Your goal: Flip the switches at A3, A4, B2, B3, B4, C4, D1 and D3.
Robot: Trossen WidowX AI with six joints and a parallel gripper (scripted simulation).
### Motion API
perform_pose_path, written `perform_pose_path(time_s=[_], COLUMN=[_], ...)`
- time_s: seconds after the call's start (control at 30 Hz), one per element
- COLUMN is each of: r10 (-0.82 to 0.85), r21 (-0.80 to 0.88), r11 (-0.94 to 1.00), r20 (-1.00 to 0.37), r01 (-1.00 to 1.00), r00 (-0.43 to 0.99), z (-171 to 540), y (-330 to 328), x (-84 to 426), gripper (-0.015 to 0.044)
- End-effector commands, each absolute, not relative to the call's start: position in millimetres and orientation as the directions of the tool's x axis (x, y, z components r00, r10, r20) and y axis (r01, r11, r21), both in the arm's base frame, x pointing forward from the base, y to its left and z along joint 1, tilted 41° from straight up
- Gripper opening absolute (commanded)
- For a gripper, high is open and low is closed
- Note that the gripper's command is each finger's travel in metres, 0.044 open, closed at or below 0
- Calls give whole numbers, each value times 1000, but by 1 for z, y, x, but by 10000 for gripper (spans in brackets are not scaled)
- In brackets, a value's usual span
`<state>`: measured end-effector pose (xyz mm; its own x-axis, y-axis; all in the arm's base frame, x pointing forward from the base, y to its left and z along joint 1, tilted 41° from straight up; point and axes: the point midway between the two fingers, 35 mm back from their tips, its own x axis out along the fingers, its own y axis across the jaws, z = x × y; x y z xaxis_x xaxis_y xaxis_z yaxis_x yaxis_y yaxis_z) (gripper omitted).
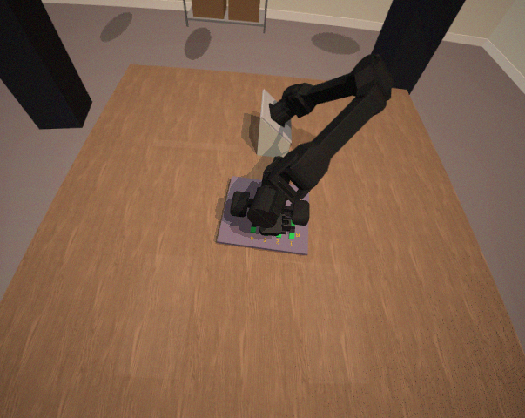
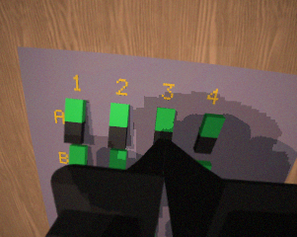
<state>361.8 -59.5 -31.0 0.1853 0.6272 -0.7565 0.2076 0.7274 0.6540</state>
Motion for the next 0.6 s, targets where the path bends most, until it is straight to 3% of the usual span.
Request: perform_pose_path(time_s=[0.0, 0.57], r10=[630, 630], r21=[657, 657], r11=[724, 724], r20=[-754, -754], r01=[210, 210], r00=[187, 187], z=[-32, -33], y=[-58, -57], x=[362, 363], gripper=[0, 0])
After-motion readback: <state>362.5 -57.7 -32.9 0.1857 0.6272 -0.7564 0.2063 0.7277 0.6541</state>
